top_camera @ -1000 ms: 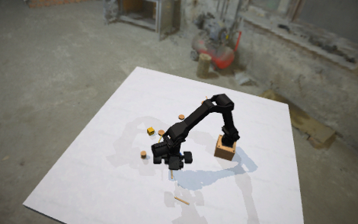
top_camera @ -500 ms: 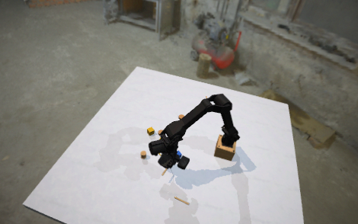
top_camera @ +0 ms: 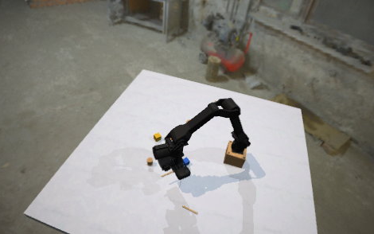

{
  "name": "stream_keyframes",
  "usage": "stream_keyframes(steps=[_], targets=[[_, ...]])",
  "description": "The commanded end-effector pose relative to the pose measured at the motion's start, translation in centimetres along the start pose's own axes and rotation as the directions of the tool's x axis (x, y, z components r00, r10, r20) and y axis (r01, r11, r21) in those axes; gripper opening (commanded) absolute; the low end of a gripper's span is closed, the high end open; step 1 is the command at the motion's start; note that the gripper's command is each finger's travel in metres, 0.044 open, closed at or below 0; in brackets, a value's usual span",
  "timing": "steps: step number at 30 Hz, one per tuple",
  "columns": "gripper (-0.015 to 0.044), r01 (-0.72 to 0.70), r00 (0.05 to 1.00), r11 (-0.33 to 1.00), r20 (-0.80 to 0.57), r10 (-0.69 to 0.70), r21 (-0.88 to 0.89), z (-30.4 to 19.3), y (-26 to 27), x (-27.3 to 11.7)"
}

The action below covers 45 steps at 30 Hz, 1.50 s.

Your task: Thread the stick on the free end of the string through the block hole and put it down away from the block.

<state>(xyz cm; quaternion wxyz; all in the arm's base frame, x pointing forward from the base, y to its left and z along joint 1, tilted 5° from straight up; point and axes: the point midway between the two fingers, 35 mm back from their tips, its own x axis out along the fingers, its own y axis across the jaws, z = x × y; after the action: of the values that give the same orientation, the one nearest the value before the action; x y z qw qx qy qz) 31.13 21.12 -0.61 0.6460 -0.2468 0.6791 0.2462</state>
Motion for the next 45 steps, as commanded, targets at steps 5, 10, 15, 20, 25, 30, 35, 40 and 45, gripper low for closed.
stream_keyframes(steps=[5, 10, 15, 20, 25, 30, 35, 40, 45], targets=[[0.0000, 0.006, 1.000, 0.960, -0.006, -0.004, 0.279, 0.3, -0.8, 0.2], [0.0000, 0.006, 1.000, 0.893, -0.006, -0.004, 0.451, 0.5, -1.3, 0.2], [0.0000, 0.007, 1.000, 0.795, -0.005, -0.004, 0.607, 0.7, -1.7, 0.2], [0.0000, 0.007, 1.000, 0.669, -0.004, -0.005, 0.743, 0.8, -2.2, 0.2], [0.0000, 0.006, 1.000, 0.521, -0.004, -0.005, 0.853, 1.0, -2.6, 0.2], [0.0000, 0.005, 1.000, 0.356, -0.003, -0.005, 0.935, 1.2, -3.1, 0.2], [0.0000, 0.004, 1.000, 0.178, -0.003, -0.006, 0.984, 1.3, -3.6, 0.2], [0.0000, 0.002, 1.000, -0.006, -0.002, -0.006, 1.000, 1.5, -4.0, 0.2], [0.0000, 0.001, 1.000, -0.190, -0.002, -0.006, 0.982, 1.6, -4.5, 0.2]])
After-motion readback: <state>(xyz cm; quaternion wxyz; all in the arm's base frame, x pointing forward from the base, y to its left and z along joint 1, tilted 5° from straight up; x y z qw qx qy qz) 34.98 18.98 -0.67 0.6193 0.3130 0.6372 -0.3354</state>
